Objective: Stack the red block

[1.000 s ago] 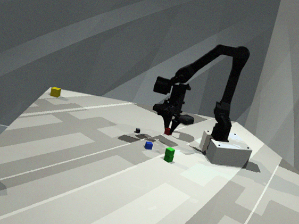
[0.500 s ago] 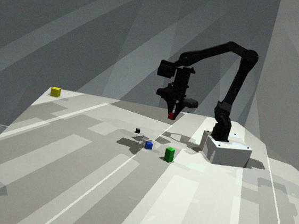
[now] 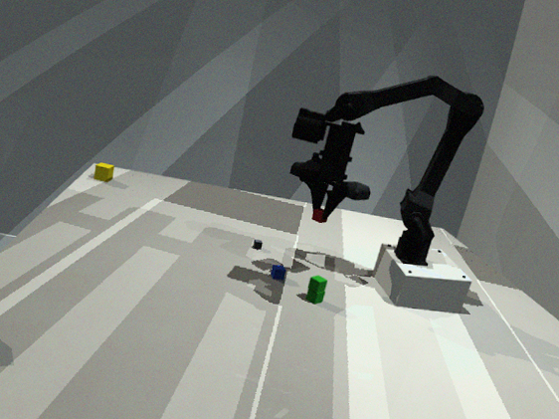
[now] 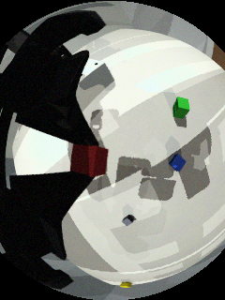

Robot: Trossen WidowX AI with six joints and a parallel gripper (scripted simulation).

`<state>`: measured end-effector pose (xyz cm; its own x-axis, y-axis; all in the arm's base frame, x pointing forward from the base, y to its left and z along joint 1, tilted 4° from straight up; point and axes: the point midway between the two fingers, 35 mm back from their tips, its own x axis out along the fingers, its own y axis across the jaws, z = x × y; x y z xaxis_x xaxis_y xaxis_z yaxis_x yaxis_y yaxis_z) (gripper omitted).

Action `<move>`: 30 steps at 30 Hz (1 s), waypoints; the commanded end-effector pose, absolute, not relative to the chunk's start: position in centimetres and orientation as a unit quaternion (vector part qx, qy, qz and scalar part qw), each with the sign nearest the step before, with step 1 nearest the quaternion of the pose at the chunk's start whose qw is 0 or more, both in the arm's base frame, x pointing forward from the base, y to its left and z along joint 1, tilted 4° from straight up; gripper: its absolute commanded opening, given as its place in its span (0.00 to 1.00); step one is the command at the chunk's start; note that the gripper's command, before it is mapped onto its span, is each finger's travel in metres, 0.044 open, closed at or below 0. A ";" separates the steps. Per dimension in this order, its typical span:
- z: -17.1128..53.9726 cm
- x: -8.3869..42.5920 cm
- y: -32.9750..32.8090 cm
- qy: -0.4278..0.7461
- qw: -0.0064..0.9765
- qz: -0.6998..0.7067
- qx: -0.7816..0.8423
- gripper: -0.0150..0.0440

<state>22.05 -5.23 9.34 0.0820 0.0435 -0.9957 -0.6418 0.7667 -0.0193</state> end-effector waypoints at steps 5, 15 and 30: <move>9.5 23.2 -2.4 0.635 0.693 0.246 -0.236 0.25; 9.7 24.2 1.5 0.634 0.694 0.247 -0.235 0.25; 10.1 24.4 7.9 0.632 0.696 0.250 -0.233 0.25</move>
